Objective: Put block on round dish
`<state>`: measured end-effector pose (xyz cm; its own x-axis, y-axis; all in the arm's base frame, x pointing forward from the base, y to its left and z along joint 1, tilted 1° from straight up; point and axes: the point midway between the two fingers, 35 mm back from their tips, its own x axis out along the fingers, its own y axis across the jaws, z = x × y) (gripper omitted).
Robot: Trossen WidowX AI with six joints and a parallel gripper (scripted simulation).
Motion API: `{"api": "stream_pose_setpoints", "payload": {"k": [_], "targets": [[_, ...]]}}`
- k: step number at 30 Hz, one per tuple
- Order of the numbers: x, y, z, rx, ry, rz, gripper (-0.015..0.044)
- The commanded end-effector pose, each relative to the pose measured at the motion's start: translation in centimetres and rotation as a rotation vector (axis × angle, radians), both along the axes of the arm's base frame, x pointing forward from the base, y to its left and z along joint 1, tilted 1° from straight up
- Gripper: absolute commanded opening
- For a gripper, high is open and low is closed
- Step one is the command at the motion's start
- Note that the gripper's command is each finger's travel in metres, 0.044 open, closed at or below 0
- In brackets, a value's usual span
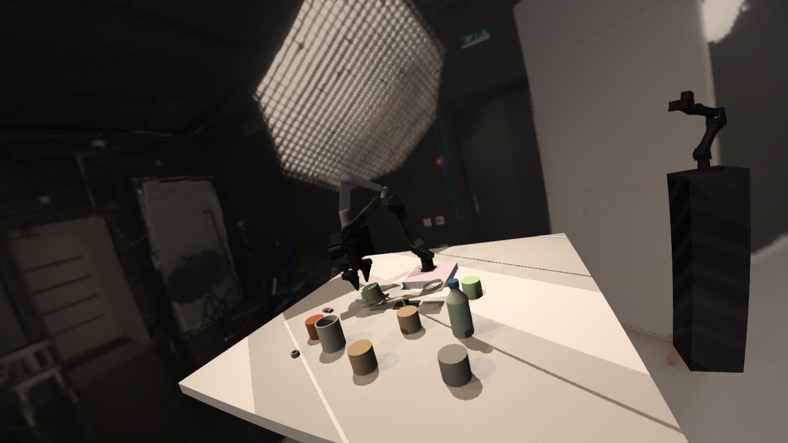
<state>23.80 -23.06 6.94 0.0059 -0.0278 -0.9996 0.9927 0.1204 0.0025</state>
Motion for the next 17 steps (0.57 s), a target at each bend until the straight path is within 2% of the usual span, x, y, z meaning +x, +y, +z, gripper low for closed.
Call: {"api": "stream_pose_setpoints", "payload": {"k": [1, 7, 17], "targets": [[-0.1, 0.1, 1.3, -0.003, 0.002, 0.002, 0.044], [-0.2, 0.3, 5.5, -0.007, -0.007, 0.0, 0.044], [-0.2, 0.3, 5.6, -0.007, -0.007, 0.0, 0.044]]}}
